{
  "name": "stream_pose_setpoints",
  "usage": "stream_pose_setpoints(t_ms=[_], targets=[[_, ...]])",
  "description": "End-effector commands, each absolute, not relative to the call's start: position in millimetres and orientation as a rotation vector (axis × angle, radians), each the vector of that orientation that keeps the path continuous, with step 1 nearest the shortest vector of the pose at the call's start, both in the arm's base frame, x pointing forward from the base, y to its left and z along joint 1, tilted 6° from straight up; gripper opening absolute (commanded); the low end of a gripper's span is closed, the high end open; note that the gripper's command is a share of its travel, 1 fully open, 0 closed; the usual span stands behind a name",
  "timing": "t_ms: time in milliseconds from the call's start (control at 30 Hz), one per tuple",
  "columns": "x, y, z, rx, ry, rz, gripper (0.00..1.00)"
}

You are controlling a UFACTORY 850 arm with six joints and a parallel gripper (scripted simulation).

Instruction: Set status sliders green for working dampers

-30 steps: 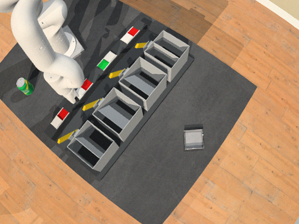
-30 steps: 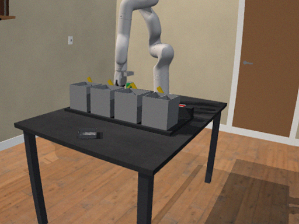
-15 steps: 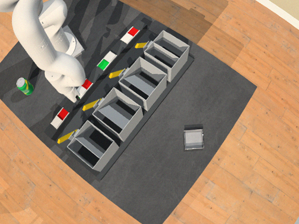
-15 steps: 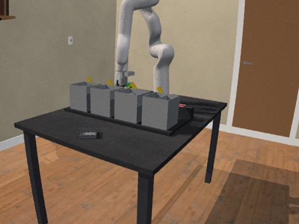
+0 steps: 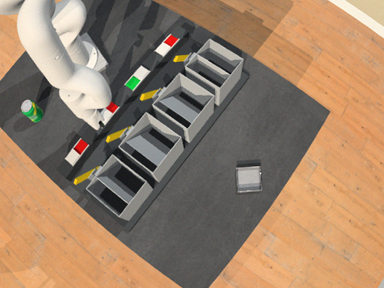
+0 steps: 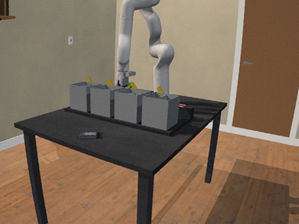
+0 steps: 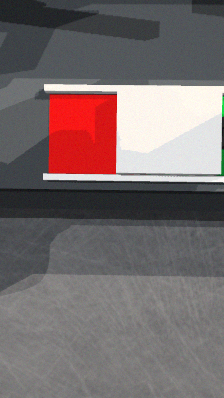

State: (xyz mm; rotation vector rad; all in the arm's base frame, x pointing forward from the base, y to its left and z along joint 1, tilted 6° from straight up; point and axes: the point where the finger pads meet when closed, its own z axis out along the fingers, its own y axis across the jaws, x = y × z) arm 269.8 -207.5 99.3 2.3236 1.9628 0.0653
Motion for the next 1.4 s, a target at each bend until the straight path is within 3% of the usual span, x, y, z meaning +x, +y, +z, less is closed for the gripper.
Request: stream_pose_setpoints(t_ms=[0,1367], targets=[[270.7,-205.2,99.6,2.323,1.962,0.065,0.00],[274.2,-184.9,98.9,2.323,1.962,0.065,0.00]])
